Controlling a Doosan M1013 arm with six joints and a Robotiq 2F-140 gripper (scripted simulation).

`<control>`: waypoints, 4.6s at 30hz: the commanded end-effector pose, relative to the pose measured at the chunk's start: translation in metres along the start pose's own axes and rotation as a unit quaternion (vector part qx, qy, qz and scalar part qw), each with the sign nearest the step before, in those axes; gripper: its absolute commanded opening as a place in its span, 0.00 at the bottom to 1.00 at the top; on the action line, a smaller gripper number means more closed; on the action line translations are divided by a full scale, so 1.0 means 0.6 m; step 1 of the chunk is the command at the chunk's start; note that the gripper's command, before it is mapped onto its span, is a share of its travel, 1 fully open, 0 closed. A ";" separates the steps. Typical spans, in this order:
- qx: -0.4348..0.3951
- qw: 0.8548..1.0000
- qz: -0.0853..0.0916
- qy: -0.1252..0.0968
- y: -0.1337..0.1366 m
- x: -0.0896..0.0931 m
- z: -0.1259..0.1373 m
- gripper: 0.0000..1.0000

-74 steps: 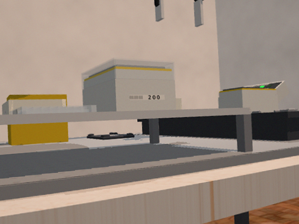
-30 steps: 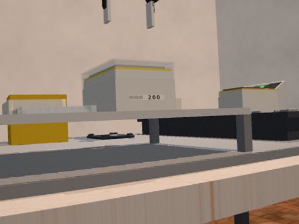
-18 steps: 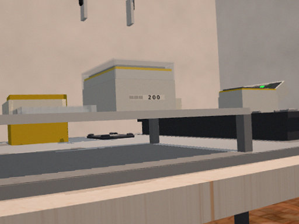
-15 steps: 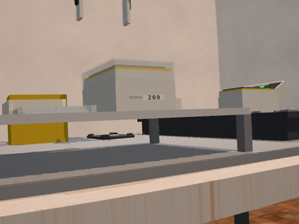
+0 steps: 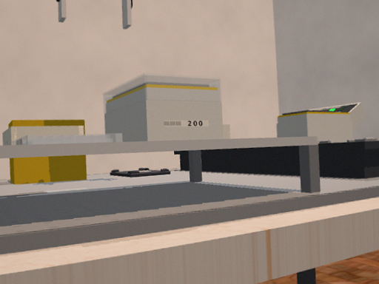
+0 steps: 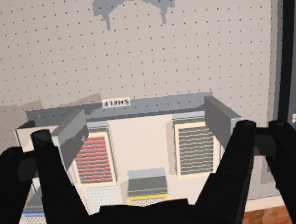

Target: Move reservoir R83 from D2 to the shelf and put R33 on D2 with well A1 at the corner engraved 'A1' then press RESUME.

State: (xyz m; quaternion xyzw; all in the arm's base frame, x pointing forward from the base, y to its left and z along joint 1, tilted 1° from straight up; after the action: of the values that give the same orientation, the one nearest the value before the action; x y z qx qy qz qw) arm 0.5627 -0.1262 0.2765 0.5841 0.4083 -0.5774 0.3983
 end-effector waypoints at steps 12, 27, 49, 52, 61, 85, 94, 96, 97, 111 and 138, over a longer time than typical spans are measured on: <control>0.000 1.000 0.000 0.000 -0.102 0.000 0.018 0.77; 0.000 1.000 0.000 0.000 -0.206 0.000 0.037 0.77; 0.000 1.000 0.000 0.000 -0.181 0.000 0.176 0.77; 0.000 1.000 0.000 0.000 -0.180 0.000 0.184 0.77; 0.000 1.000 0.000 0.000 -0.167 0.000 0.258 0.77; 0.000 1.000 0.000 0.000 -0.162 0.022 0.283 0.77; 0.000 1.000 0.000 0.000 -0.162 0.045 0.283 0.77; 0.000 1.000 0.000 0.000 -0.162 0.050 0.283 0.77; 0.000 1.000 0.000 0.000 -0.162 0.053 0.283 0.77; 0.000 1.000 0.000 0.000 -0.162 0.086 0.283 0.77; 0.000 1.000 0.000 0.000 -0.162 0.150 0.283 0.77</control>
State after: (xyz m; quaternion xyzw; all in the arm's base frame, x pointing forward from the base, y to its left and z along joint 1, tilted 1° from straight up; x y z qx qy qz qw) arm 0.4121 -0.2495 0.1864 0.5841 0.4083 -0.5774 0.3984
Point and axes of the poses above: the point where the finger pads meet when closed, its own x axis out along the fingers, its own y axis across the jaws, z = x × y, the point moved 1 cm from there along -x, back along the fingers, and after that the axes turned 10 degrees about x, right-handed, at the moved point
